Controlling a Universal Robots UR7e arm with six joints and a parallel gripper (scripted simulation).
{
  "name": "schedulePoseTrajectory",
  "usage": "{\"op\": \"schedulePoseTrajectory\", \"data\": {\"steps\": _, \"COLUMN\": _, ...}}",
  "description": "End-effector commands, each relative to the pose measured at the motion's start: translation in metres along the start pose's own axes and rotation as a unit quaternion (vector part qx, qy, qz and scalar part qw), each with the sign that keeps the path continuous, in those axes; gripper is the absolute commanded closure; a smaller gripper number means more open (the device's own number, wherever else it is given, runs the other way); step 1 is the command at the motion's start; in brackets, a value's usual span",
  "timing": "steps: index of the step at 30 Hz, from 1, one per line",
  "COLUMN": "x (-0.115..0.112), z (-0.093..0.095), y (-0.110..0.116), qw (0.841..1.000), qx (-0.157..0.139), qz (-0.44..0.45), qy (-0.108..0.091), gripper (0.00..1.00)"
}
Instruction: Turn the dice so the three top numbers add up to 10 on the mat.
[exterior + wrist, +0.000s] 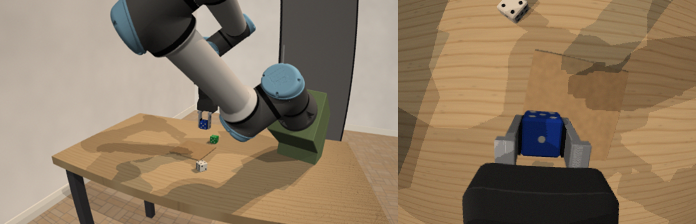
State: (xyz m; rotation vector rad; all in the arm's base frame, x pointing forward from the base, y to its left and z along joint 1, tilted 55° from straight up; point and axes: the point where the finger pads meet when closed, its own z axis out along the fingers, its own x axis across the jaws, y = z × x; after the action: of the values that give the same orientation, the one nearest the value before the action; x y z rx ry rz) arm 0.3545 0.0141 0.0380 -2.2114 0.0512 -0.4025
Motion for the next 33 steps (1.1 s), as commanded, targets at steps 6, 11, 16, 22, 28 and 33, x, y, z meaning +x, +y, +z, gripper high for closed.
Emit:
{"op": "schedulePoseTrajectory", "data": {"steps": 6, "x": 0.001, "z": 0.003, "y": 0.0, "qw": 1.0, "qx": 0.001, "qz": -0.001, "qy": 0.001, "gripper": 0.43}}
{"op": "schedulePoseTrajectory", "data": {"steps": 11, "x": 0.001, "z": 0.013, "y": 0.0, "qw": 1.0, "qx": 0.001, "qz": -0.001, "qy": 0.001, "gripper": 0.43}}
{"op": "schedulePoseTrajectory", "data": {"steps": 16, "x": 0.001, "z": 0.031, "y": 0.001, "qw": 1.0, "qx": 0.001, "qz": -0.001, "qy": 0.001, "gripper": 0.43}}
{"op": "schedulePoseTrajectory", "data": {"steps": 22, "x": 0.001, "z": 0.052, "y": 0.001, "qw": 1.0, "qx": 0.001, "qz": -0.001, "qy": 0.001, "gripper": 0.43}}
{"op": "schedulePoseTrajectory", "data": {"steps": 28, "x": 0.001, "z": 0.071, "y": 0.001, "qw": 1.0, "qx": 0.001, "qz": -0.001, "qy": 0.001, "gripper": 0.43}}
{"op": "schedulePoseTrajectory", "data": {"steps": 33, "x": 0.001, "z": 0.086, "y": 0.001, "qw": 1.0, "qx": 0.001, "qz": -0.001, "qy": 0.001, "gripper": 0.43}}
